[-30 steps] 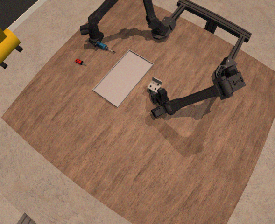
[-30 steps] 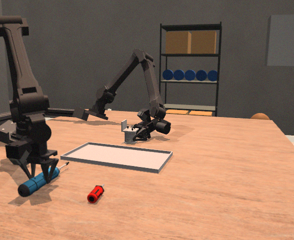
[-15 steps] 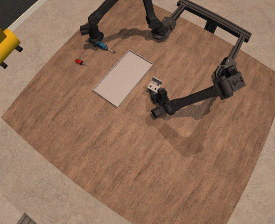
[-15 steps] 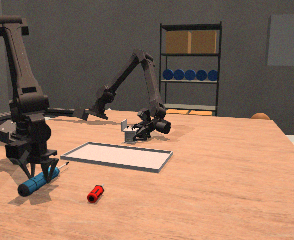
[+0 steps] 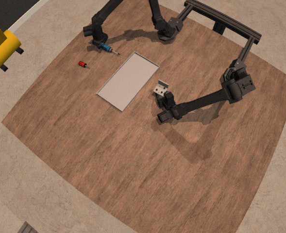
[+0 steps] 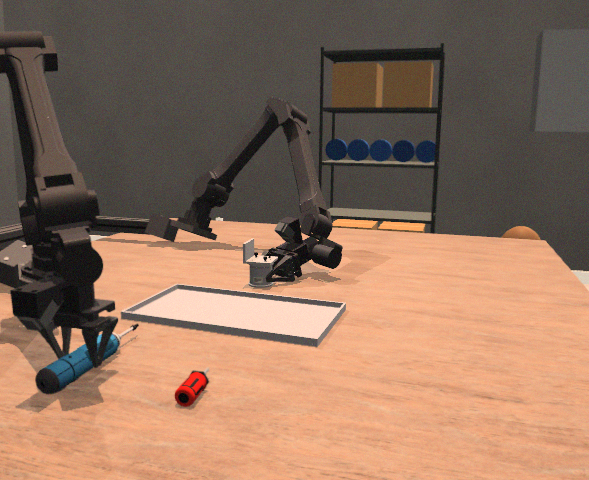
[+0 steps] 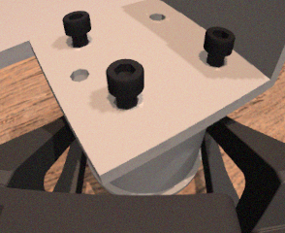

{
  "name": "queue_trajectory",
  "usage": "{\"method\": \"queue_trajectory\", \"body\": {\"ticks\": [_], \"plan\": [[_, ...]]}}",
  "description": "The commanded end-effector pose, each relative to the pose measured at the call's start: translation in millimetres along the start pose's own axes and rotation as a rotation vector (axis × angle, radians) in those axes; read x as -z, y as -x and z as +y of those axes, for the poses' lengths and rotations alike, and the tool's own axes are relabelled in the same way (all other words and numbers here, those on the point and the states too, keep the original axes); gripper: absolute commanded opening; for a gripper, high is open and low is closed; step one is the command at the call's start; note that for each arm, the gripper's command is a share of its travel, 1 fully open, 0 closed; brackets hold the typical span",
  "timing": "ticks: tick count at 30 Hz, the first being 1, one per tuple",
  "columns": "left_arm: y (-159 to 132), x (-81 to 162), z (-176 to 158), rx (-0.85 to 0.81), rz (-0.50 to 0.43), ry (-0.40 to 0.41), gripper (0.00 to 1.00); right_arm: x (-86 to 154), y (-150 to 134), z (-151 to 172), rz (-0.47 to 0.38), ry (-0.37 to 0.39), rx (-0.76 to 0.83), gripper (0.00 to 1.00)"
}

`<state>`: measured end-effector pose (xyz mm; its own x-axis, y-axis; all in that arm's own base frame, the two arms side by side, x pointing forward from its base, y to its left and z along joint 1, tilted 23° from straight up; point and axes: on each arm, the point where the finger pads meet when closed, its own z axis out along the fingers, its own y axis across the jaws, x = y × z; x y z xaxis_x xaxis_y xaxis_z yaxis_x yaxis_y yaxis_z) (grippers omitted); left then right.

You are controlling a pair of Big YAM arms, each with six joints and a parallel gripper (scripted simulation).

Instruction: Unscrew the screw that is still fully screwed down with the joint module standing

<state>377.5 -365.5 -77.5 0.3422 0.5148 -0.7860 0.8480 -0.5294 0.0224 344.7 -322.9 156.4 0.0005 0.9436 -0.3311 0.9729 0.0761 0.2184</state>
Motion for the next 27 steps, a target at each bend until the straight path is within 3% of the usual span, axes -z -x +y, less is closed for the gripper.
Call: {"method": "queue_trajectory", "body": {"ticks": [1, 6, 14, 20, 27], "plan": [[4, 3, 8, -0.017, -0.001, 0.011, 0.59, 8, 9, 7, -0.019, 0.021, -0.002, 0.65], [4, 3, 8, -0.017, -0.001, 0.011, 0.59, 32, 18, 15, -0.041, 0.043, -0.005, 0.65], [4, 3, 8, -0.017, -0.001, 0.011, 0.59, 50, 14, 18, -0.039, 0.048, -0.005, 0.65], [4, 3, 8, -0.017, -0.001, 0.011, 0.59, 45, 12, 17, -0.028, 0.034, -0.005, 0.65], [4, 3, 8, -0.017, -0.001, 0.011, 0.59, 68, 14, 18, -0.042, 0.047, -0.006, 0.65]]}}
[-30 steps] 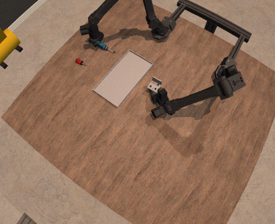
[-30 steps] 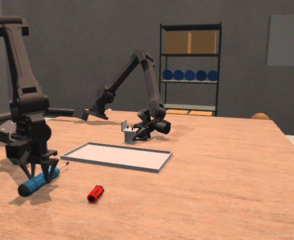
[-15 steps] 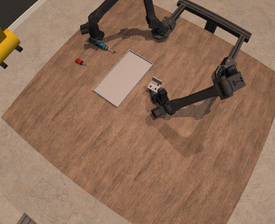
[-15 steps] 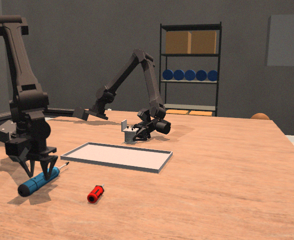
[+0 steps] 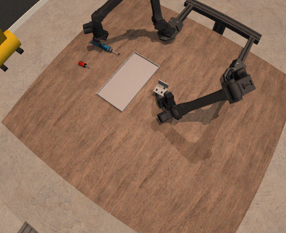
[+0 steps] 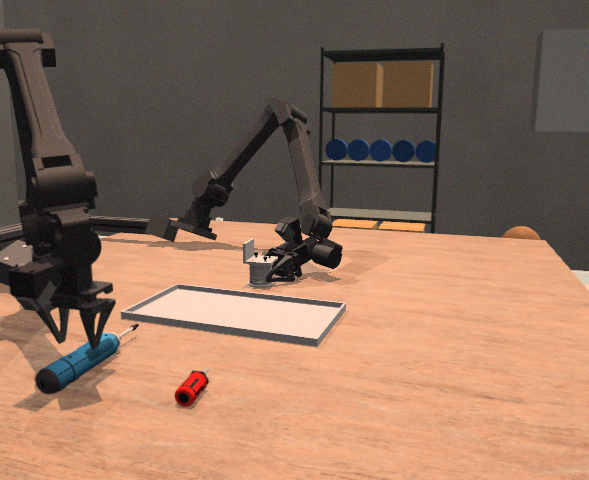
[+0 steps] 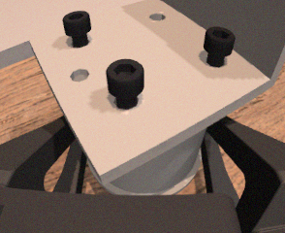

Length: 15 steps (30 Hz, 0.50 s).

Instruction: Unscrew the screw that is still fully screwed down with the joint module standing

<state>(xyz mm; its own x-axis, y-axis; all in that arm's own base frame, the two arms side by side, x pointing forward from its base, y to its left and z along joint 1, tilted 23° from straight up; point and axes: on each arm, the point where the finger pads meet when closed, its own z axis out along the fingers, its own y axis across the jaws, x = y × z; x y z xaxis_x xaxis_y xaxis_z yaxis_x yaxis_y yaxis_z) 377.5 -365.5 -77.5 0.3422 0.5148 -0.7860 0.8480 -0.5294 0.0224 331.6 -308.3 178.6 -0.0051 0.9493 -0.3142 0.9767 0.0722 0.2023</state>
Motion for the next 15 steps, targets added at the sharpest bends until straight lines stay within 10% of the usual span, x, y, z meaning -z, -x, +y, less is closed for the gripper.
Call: {"method": "queue_trajectory", "body": {"ticks": [1, 15], "plan": [[4, 3, 8, -0.017, -0.001, 0.011, 0.59, 43, 19, 24, -0.06, 0.064, -0.007, 0.65], [4, 3, 8, -0.017, -0.001, 0.011, 0.59, 54, 19, 24, -0.06, 0.064, -0.006, 0.65]]}}
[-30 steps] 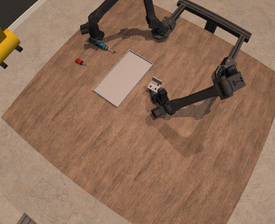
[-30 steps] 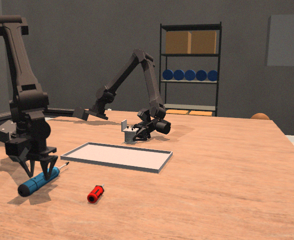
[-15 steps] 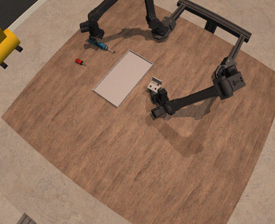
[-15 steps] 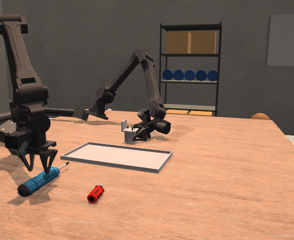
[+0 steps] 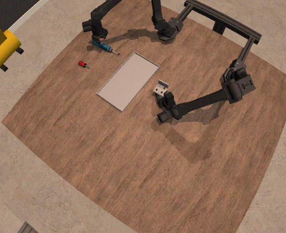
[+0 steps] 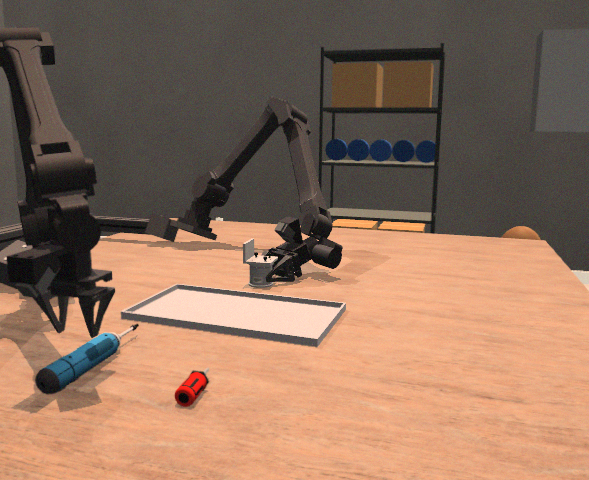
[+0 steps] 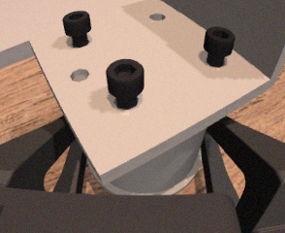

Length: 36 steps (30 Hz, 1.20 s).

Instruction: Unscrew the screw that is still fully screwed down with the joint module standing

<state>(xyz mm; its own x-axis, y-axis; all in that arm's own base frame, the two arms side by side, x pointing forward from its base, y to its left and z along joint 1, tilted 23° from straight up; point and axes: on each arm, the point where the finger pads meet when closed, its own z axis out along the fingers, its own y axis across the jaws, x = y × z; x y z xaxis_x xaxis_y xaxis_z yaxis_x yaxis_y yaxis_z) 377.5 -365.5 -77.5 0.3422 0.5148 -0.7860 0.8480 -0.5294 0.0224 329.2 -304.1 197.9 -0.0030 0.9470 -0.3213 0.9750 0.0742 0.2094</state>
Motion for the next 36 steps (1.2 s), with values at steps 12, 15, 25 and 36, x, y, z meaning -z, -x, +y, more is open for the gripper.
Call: {"method": "queue_trajectory", "body": {"ticks": [12, 15, 25, 36], "plan": [[4.5, 3.1, 7.8, -0.017, -0.001, 0.011, 0.68, 37.4, 18.1, 22.0, -0.055, 0.058, -0.006, 0.65], [4.5, 3.1, 7.8, -0.017, -0.001, 0.011, 0.68, 36.4, 17.9, 22.0, -0.053, 0.056, -0.006, 0.65], [4.5, 3.1, 7.8, -0.017, -0.001, 0.011, 0.68, 36.4, 17.9, 22.0, -0.053, 0.056, -0.006, 0.65], [4.5, 3.1, 7.8, -0.017, -0.001, 0.011, 0.77, 36.4, 17.9, 22.0, -0.053, 0.056, -0.006, 0.65]]}}
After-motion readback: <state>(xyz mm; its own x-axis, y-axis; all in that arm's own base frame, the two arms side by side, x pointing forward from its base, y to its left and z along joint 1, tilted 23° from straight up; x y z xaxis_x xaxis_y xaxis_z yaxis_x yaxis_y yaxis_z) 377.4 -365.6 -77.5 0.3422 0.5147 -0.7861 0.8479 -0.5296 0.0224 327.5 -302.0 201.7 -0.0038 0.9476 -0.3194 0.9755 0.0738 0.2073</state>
